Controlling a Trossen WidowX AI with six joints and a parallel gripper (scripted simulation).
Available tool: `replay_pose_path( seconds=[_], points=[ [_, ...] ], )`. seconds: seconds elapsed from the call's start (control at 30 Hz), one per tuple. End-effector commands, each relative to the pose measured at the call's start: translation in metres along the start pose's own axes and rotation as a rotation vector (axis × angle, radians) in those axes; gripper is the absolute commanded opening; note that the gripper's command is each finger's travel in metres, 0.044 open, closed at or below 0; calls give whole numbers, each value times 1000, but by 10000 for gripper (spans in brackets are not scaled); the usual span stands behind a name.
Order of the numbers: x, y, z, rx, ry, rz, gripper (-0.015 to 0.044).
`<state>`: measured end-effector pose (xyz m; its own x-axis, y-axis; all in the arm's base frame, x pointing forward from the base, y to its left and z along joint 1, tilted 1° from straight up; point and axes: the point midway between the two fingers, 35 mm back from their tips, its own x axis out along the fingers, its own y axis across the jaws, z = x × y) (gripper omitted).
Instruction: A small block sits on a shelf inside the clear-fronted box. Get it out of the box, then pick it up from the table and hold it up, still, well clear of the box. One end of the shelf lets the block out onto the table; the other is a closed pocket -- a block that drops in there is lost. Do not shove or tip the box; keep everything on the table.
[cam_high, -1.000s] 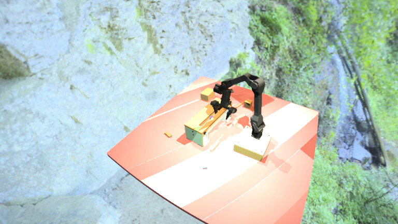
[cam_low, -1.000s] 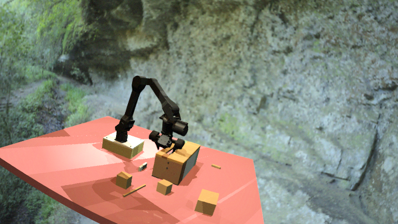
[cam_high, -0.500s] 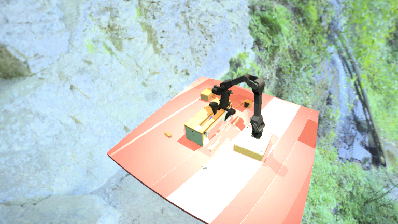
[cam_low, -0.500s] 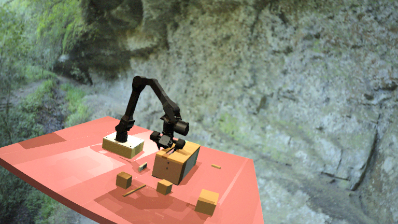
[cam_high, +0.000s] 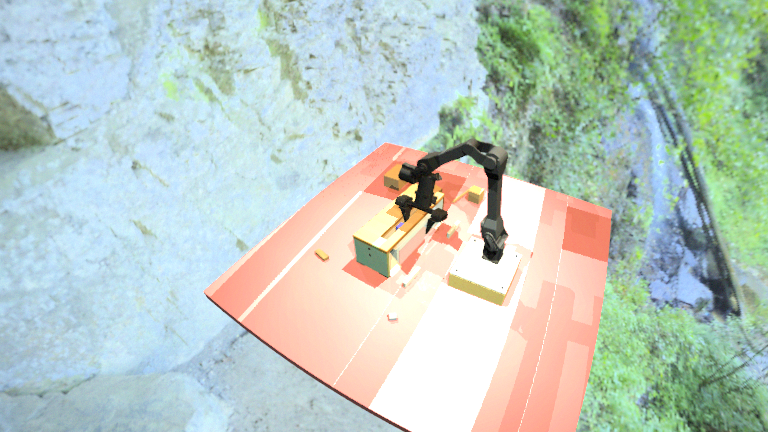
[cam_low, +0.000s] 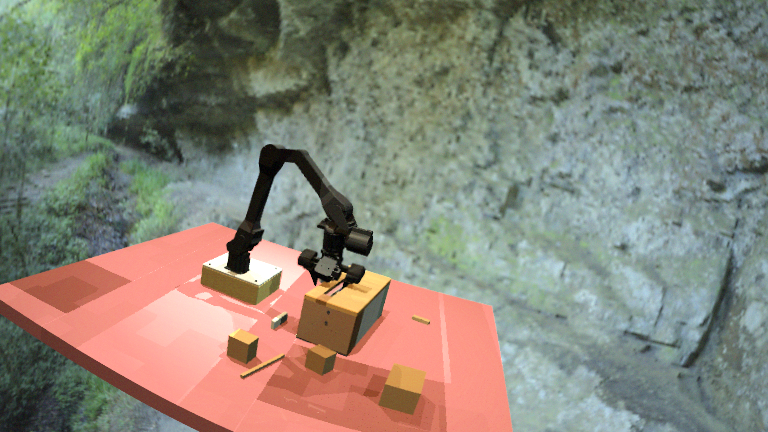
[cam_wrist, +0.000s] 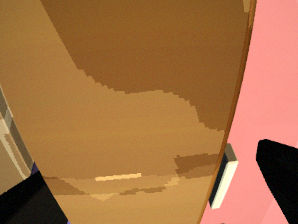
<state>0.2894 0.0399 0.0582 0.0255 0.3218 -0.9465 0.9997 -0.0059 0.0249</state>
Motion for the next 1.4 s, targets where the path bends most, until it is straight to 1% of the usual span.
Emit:
replay_pose_path(
  seconds=[0.0, 1.37],
  points=[
    [5, -1, -9, 0, 7, -4, 400],
    [39, -1, -109, 1, 16, -4, 400]
  ],
)
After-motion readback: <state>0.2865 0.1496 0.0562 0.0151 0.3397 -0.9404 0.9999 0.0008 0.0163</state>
